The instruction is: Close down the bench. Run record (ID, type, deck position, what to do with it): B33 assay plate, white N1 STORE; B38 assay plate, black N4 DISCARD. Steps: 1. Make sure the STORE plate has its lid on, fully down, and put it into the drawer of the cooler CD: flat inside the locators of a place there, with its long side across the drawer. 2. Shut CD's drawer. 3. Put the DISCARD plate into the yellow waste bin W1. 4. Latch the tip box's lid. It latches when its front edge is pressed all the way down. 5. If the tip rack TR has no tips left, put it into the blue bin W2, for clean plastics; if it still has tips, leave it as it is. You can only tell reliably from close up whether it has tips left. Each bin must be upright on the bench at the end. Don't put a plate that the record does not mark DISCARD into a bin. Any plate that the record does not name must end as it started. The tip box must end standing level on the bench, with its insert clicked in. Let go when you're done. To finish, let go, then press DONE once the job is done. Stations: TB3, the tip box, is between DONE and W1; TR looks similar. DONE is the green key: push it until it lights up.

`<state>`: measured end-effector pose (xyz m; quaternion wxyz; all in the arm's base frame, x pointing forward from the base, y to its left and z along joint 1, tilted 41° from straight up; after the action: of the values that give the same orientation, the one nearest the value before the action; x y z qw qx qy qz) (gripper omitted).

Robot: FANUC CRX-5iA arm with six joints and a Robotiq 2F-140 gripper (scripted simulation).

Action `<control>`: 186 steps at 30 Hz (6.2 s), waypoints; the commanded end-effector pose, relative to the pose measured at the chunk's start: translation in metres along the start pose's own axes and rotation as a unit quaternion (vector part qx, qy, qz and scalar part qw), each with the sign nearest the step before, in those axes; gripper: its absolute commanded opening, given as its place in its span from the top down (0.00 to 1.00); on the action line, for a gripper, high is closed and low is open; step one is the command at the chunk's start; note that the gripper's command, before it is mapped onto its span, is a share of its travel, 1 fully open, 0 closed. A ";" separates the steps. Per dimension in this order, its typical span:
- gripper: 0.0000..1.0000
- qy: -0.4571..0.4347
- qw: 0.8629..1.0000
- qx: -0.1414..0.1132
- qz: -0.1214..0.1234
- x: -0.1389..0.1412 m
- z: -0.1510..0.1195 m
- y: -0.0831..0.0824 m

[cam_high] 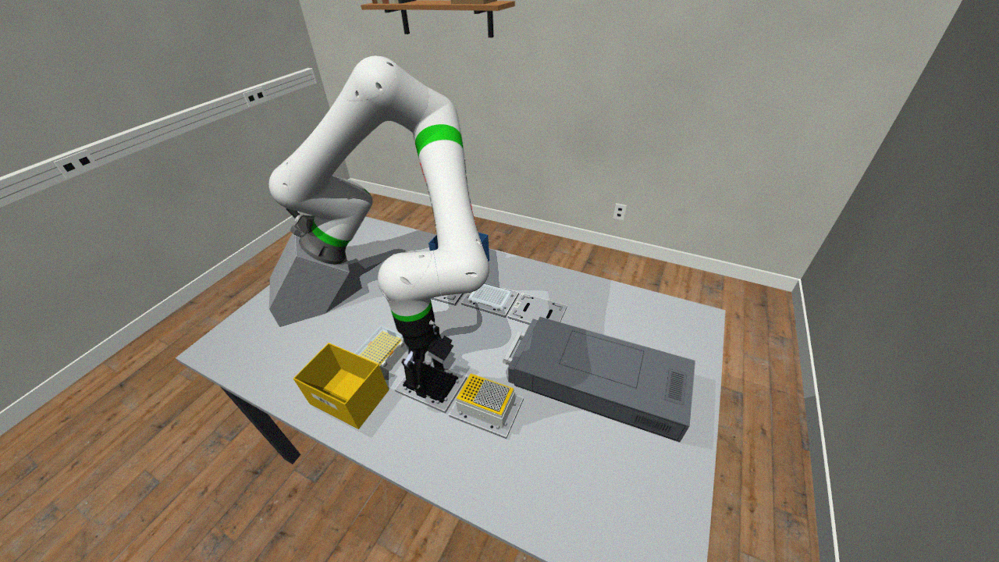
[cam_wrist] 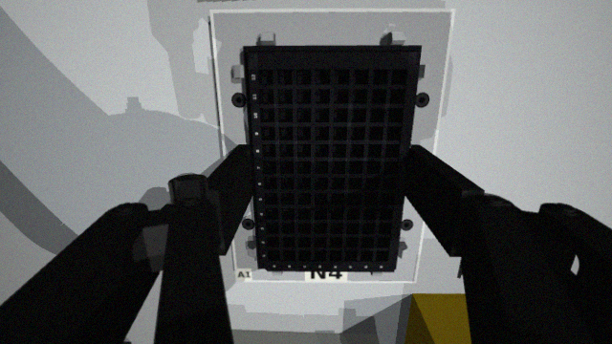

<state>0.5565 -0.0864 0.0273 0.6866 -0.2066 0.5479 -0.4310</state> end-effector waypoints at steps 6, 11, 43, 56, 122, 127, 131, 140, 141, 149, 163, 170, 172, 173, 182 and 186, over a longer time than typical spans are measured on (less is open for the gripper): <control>0.90 0.000 1.000 0.001 -0.001 0.000 0.001 -0.001; 0.90 0.000 1.000 0.001 -0.001 0.000 0.001 -0.002; 0.90 0.000 1.000 0.001 -0.001 0.000 0.001 -0.018; 0.90 0.000 1.000 0.001 -0.001 0.000 0.000 -0.035; 0.90 0.000 1.000 0.001 -0.001 0.000 0.000 -0.113; 0.90 0.000 1.000 0.001 -0.001 0.000 0.000 -0.117; 0.90 0.000 1.000 0.001 -0.001 0.000 0.000 -0.122; 0.90 0.000 1.000 0.001 -0.001 0.000 0.000 -0.127; 0.90 0.000 1.000 0.001 -0.001 0.000 0.000 -0.127; 0.90 0.002 1.000 0.001 -0.001 0.012 -0.011 -0.127; 0.90 0.002 1.000 0.001 -0.001 0.036 -0.032 -0.127; 0.90 0.002 1.000 0.000 -0.001 0.049 -0.045 -0.127; 0.90 0.002 1.000 0.000 -0.001 0.053 -0.049 -0.127; 0.90 0.002 1.000 0.000 -0.001 0.055 -0.050 -0.127; 0.90 0.002 1.000 0.000 -0.001 0.069 -0.063 -0.127; 0.90 0.002 1.000 0.000 -0.001 0.077 -0.070 -0.127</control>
<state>0.4488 -0.2026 0.0588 0.6853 -0.2056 0.5495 -0.4315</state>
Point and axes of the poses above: the point where the finger pads meet when closed, its own y axis out along the fingers, its own x axis across the jaws, z = x × y, the point moved 2 cm from there along -y, back along the fingers, and after that the axes turned 13 degrees about y, right-handed, at the moved point
